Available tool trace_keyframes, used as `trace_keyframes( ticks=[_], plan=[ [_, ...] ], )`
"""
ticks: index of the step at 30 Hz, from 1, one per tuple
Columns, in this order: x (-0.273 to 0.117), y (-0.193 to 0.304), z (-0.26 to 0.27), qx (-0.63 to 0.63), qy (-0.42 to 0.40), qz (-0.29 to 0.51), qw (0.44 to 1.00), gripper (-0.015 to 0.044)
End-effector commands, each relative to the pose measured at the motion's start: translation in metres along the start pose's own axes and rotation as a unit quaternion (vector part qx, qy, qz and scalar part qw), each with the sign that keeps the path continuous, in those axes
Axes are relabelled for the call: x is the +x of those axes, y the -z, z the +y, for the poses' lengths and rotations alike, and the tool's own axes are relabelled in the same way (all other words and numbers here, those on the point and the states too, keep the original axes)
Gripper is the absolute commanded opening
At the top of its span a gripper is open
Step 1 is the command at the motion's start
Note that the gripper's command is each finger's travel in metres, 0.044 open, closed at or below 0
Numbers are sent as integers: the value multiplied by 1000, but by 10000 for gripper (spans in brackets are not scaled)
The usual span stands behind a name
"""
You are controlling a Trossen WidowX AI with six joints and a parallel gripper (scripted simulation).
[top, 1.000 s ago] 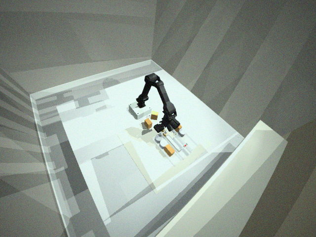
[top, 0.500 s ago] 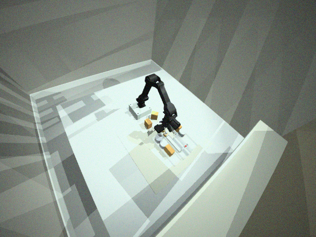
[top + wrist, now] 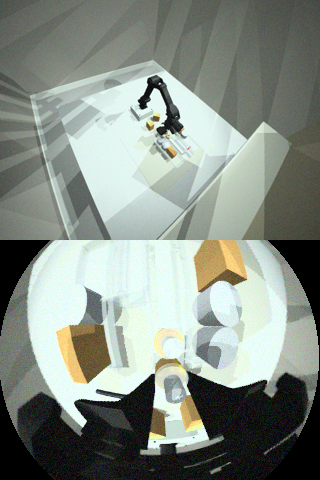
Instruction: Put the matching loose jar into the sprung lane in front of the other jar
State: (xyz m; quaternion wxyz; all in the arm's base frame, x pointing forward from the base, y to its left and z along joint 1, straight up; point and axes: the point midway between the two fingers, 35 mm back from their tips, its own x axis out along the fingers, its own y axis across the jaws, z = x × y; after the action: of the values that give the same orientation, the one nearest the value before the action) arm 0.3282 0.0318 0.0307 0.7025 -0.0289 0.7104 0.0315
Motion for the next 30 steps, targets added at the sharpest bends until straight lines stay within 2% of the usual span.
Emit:
trace_keyframes(
  ticks=[1, 30],
  plan=[
    [-7, -12, -1, -1, 2, -18, 1000, 0],
    [-9, -22, -1, -1, 2, -18, 1000, 0]
  ],
)
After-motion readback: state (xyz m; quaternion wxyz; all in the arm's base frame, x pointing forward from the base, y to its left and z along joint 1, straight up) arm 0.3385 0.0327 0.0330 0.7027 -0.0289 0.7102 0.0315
